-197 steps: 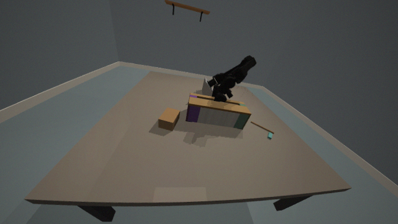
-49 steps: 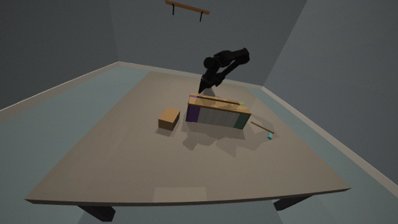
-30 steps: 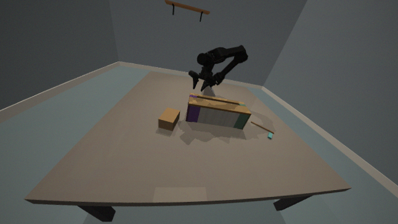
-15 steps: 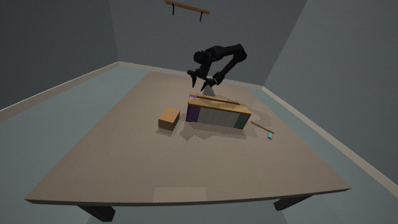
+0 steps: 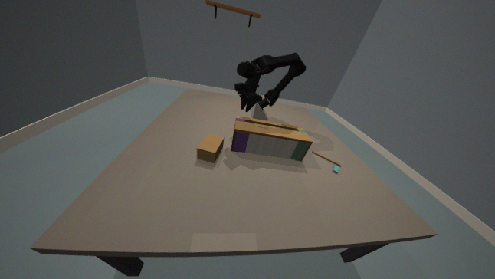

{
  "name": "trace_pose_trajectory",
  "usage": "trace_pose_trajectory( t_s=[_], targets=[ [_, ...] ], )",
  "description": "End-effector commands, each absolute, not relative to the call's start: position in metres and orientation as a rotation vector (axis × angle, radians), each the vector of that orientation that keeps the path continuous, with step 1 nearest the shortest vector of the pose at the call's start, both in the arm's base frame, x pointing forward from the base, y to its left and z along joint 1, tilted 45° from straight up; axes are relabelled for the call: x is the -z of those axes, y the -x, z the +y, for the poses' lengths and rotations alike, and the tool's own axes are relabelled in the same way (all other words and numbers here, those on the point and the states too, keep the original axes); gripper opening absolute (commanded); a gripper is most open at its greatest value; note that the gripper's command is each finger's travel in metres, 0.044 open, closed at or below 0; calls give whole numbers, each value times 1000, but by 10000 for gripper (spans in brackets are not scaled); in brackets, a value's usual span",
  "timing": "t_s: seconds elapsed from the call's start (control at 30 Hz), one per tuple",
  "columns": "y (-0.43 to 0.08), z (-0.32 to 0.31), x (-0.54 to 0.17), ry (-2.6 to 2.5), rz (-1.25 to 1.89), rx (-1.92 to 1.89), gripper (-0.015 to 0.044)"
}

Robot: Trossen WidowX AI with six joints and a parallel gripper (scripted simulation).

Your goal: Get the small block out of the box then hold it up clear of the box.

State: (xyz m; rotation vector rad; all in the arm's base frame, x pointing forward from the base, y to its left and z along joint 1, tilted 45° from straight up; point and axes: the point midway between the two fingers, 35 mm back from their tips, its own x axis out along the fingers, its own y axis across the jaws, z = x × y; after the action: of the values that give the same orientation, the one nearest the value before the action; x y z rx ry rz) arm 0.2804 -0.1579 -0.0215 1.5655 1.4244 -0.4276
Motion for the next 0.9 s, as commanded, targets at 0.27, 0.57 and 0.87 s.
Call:
trace_pose_trajectory(
  t_s=[0.27, 0.57, 0.87],
  targets=[
    [-269, -168, 25, -2706, 1115, 1428, 285],
    [-266, -172, 25, -3046, 870, 1859, 285],
    [-265, -172, 26, -3119, 786, 1987, 285]
  ],
)
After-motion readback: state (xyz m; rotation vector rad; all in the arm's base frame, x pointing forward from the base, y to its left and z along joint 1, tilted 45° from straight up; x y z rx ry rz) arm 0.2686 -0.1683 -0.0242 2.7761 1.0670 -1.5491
